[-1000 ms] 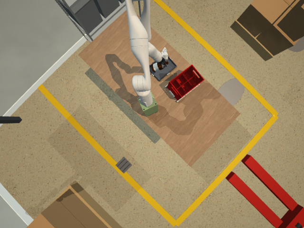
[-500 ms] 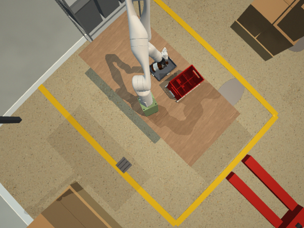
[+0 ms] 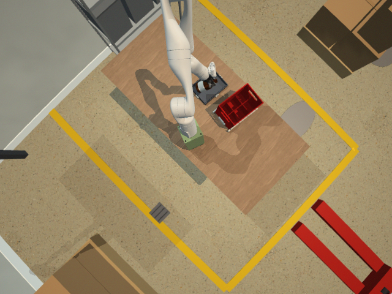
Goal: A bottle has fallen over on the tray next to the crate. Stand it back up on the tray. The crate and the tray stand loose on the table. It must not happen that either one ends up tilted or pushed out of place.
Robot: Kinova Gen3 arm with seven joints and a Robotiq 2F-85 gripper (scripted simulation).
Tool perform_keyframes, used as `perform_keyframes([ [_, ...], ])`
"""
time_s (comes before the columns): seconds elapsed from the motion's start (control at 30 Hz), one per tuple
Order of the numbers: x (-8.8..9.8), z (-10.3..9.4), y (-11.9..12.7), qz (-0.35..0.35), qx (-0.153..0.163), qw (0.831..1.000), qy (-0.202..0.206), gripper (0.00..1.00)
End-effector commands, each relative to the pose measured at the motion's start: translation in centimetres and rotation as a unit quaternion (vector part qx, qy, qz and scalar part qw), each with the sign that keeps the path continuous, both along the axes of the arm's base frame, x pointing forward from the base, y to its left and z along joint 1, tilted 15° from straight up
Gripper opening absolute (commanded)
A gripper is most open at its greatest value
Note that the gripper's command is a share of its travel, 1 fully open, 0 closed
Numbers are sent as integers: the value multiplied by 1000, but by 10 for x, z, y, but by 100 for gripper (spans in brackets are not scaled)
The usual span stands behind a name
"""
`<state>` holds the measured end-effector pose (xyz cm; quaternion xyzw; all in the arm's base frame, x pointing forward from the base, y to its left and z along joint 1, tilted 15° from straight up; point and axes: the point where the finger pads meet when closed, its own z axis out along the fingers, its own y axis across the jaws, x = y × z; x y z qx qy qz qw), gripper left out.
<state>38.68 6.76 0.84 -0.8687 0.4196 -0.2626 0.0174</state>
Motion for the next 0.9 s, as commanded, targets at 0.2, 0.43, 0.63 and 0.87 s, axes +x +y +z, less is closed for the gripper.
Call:
perform_keyframes([
  [0.2,-1,-2,3,-3,-19,1000,-14,0],
  [0.43,-1,-2,3,-7,-32,999,-26,0],
  [0.63,-2,-1,3,-11,-45,998,-39,0],
  [0.87,-2,0,3,-13,-52,997,-46,0],
])
